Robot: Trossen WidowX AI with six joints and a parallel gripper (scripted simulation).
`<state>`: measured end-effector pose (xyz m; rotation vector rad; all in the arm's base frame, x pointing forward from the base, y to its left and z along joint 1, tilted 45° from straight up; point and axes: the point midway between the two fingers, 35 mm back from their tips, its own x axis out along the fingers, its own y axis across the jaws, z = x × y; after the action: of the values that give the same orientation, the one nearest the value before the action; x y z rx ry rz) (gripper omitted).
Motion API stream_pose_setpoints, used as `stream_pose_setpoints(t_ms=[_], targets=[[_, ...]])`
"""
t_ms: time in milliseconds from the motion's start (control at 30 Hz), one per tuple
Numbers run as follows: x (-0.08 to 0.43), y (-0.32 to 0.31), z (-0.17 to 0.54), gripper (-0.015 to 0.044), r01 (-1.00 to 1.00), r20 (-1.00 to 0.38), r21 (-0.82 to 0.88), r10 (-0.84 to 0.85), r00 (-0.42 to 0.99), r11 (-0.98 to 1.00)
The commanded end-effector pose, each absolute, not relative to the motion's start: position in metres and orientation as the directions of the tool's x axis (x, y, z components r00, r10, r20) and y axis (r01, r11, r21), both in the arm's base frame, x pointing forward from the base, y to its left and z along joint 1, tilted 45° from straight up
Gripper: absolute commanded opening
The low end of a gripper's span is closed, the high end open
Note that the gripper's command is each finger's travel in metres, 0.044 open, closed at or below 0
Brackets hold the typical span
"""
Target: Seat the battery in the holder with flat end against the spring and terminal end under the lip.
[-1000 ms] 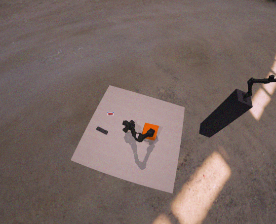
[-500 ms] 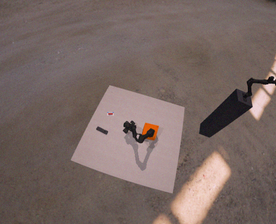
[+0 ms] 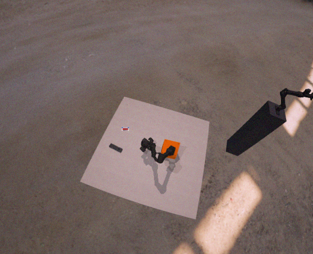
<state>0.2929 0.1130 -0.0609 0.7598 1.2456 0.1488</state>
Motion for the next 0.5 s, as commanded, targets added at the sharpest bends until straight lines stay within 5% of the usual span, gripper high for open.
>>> stream_pose_setpoints(t_ms=[0,467], targets=[[0.290,0.113,-0.060,0.0060,0.298,-0.798,0.591,0.491,0.350,0.749],[0.276,0.116,-0.058,0.0060,0.300,-0.800,0.589,0.488,0.350,0.751]])
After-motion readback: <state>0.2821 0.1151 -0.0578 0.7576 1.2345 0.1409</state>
